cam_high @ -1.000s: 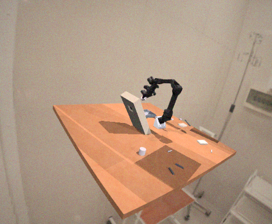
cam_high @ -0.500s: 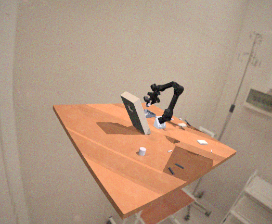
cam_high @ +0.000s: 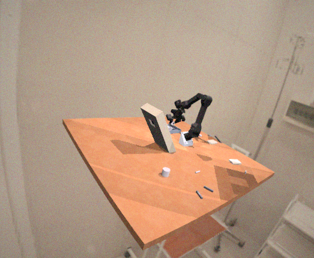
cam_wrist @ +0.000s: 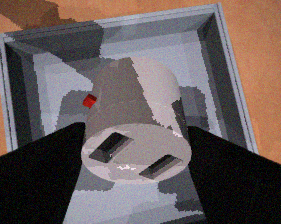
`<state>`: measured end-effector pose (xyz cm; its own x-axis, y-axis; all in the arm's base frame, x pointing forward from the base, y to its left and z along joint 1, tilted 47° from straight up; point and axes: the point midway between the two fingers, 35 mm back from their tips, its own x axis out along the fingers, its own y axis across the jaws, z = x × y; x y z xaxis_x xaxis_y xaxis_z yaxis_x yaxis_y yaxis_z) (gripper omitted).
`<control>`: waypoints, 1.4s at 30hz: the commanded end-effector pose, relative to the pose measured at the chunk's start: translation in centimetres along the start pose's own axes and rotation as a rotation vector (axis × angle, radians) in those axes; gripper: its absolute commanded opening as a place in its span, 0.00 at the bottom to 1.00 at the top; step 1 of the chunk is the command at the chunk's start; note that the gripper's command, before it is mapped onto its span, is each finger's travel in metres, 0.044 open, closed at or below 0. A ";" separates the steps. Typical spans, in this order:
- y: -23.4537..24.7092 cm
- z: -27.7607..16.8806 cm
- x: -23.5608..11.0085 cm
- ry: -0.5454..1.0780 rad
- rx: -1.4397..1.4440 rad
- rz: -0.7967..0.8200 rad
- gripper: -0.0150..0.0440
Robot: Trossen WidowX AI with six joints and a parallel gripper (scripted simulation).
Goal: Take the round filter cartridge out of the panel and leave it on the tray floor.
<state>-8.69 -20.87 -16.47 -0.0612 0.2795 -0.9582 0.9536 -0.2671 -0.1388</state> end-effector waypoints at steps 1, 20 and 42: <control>-0.1 -1.3 1.9 -0.005 -0.003 -0.004 0.25; 0.0 -1.6 1.9 0.009 -0.001 0.000 0.88; 0.0 2.0 -3.2 -0.011 -0.003 -0.003 1.00</control>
<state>-9.14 -23.69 -13.80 -0.0670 0.2685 -0.9609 0.9539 -0.2651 -0.1406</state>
